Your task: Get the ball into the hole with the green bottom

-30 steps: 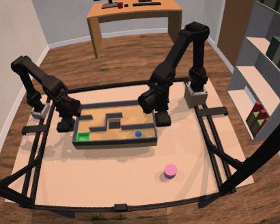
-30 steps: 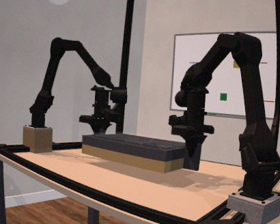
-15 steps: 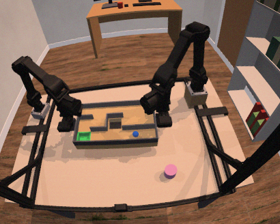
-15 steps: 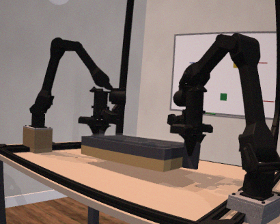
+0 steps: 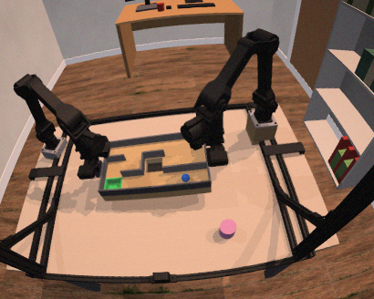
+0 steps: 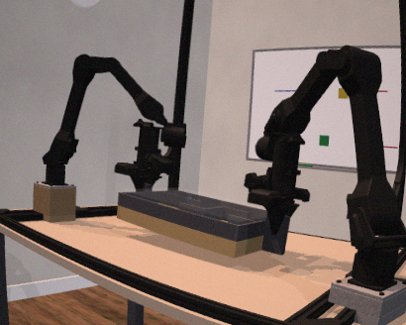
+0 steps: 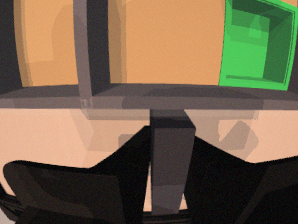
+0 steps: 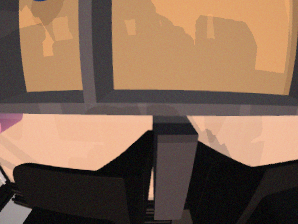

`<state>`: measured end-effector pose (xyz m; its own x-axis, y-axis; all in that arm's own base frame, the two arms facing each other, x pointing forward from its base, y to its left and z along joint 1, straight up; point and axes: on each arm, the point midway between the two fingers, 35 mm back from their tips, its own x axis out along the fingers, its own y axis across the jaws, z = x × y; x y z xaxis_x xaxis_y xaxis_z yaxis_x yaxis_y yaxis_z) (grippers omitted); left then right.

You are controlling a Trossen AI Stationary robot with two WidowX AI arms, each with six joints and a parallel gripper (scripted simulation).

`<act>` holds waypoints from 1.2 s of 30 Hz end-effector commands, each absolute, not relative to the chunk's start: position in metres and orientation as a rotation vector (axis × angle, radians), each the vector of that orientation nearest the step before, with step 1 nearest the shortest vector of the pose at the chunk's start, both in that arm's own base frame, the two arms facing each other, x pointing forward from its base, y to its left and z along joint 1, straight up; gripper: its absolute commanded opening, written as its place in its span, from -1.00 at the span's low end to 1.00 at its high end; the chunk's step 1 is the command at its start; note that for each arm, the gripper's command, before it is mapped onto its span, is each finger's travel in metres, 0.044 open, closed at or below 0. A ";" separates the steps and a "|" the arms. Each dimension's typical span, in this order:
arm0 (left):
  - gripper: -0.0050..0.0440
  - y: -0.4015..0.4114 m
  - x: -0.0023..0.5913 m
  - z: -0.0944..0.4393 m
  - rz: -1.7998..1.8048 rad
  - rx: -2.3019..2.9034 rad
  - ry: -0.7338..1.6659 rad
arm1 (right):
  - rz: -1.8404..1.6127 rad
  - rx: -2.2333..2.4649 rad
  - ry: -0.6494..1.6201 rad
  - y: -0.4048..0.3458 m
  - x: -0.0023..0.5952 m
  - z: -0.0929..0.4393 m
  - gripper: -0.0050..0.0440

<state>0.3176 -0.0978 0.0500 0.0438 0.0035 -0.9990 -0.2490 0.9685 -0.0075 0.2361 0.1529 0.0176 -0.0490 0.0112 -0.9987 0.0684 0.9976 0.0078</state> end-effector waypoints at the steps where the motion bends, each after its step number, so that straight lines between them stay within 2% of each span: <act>1: -0.71 -0.100 0.316 0.052 0.194 -0.197 1.511 | -0.047 0.062 1.620 0.155 0.238 0.020 -0.71; 19: -0.71 -0.099 0.320 0.074 0.196 -0.201 1.614 | -0.058 0.049 1.518 0.155 0.234 -0.002 -0.71; 36: -0.71 -0.100 0.316 0.052 0.191 -0.200 1.513 | -0.044 0.065 1.618 0.155 0.238 0.020 -0.71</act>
